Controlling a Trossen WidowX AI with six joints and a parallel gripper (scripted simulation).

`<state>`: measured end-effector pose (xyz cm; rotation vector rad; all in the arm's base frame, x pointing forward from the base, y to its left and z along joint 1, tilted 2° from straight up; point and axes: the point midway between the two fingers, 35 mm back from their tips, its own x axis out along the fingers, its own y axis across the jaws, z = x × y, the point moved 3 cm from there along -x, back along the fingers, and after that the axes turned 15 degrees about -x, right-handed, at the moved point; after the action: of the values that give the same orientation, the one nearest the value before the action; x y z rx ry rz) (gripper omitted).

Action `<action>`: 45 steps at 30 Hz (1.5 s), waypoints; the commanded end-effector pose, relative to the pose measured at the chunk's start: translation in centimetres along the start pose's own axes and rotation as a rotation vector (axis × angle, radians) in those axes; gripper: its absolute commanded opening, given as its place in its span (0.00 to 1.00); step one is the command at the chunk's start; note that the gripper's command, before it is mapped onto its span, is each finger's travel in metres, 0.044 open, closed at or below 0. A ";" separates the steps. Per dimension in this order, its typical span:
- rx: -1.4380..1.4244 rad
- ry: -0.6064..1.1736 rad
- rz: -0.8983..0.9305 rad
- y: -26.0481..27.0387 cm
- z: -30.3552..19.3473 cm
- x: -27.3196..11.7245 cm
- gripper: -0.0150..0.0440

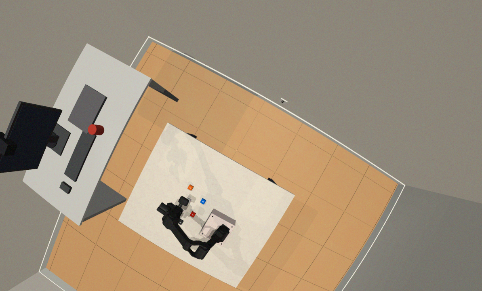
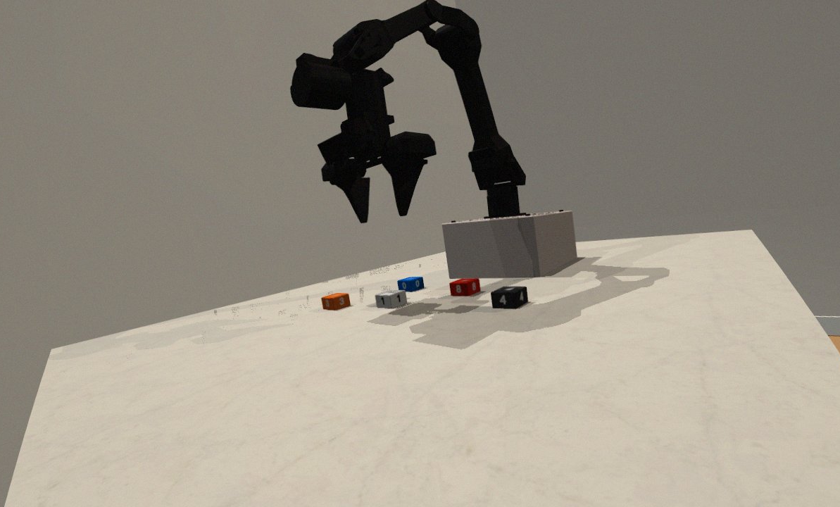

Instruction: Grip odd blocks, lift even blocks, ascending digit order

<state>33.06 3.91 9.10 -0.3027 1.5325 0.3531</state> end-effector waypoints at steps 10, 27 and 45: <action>-0.004 0.001 -0.010 -10.4 -0.6 -0.1 0.93; -0.004 0.001 -0.010 -10.4 -0.6 -0.1 0.93; -0.003 0.010 -0.004 -2.9 -11.2 0.1 0.93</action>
<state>25.18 -3.52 9.05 -0.3121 1.5440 0.3565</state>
